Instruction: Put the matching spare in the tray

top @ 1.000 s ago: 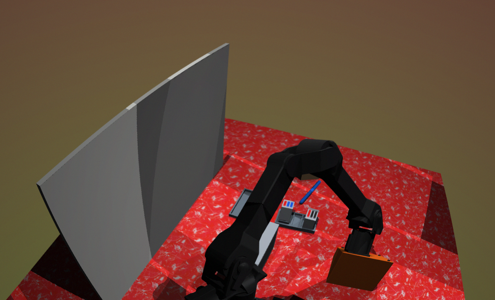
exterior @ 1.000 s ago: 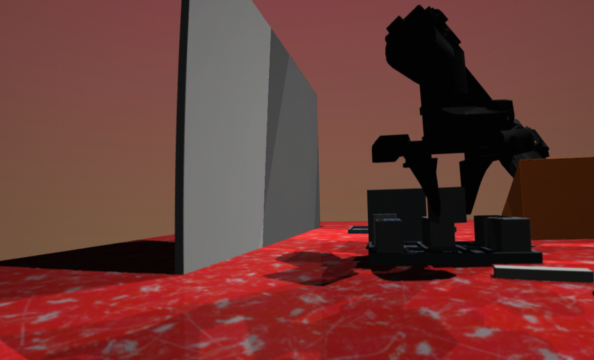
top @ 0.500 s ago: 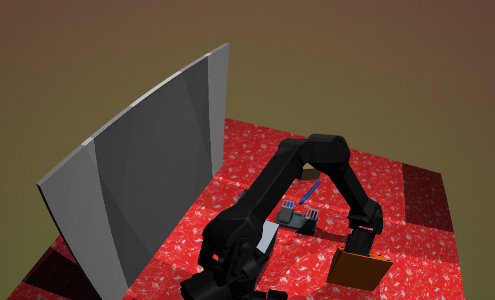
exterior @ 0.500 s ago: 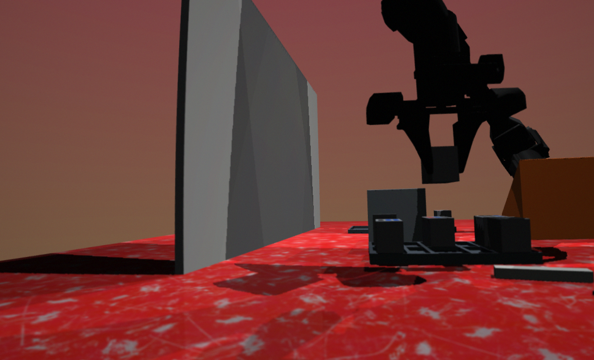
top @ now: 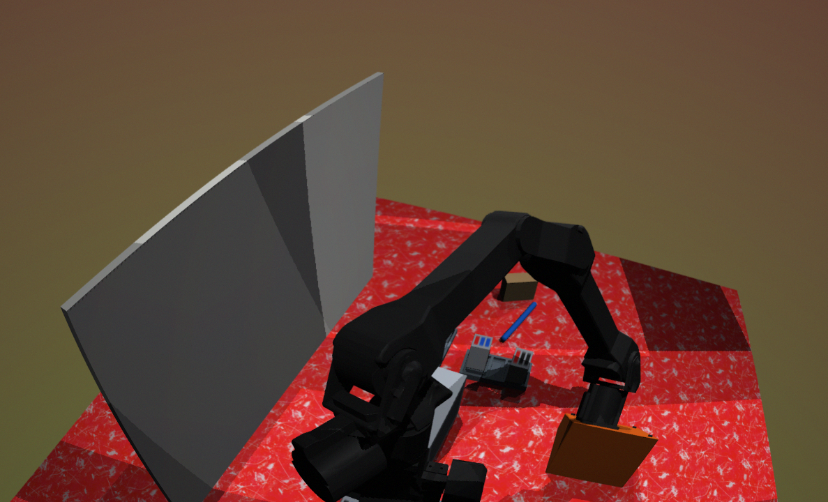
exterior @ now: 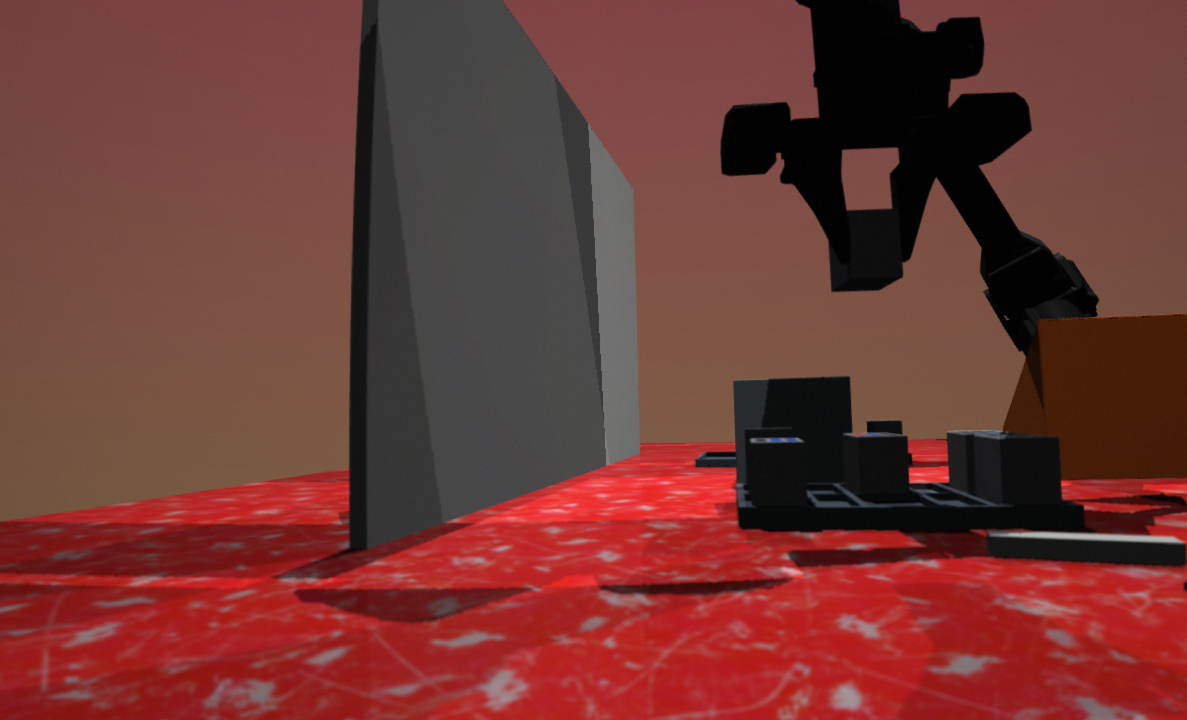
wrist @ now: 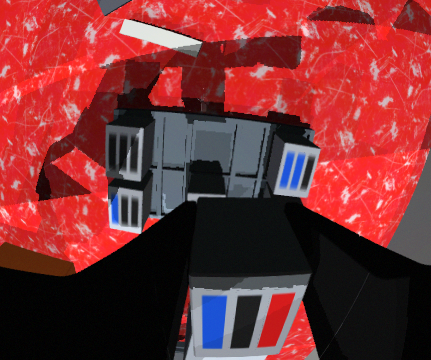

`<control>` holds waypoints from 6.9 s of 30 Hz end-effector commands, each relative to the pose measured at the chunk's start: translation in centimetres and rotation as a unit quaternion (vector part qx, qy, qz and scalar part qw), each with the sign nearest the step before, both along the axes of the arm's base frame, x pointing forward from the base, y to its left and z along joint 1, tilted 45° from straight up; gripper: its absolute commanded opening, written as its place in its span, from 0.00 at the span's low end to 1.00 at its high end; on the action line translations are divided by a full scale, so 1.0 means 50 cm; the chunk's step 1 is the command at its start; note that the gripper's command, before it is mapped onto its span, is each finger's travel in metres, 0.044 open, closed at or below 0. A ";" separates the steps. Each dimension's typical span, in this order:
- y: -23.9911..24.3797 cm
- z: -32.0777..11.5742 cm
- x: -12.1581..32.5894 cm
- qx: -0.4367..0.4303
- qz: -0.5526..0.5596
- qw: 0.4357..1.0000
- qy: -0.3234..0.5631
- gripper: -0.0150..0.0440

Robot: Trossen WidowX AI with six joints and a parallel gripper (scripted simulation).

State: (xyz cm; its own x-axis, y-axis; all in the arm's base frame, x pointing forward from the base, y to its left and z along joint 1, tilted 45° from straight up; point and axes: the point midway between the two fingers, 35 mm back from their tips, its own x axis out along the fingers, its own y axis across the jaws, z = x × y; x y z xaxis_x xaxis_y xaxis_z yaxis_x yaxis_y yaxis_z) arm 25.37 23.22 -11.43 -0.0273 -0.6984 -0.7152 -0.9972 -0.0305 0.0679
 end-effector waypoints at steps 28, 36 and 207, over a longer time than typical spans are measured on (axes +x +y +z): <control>-0.300 0.353 0.226 0.034 0.009 0.999 -0.005 0.25; -0.409 0.443 0.232 0.026 0.007 1.000 -0.009 0.25; -0.771 0.407 0.163 -0.008 -0.002 1.000 -0.003 0.25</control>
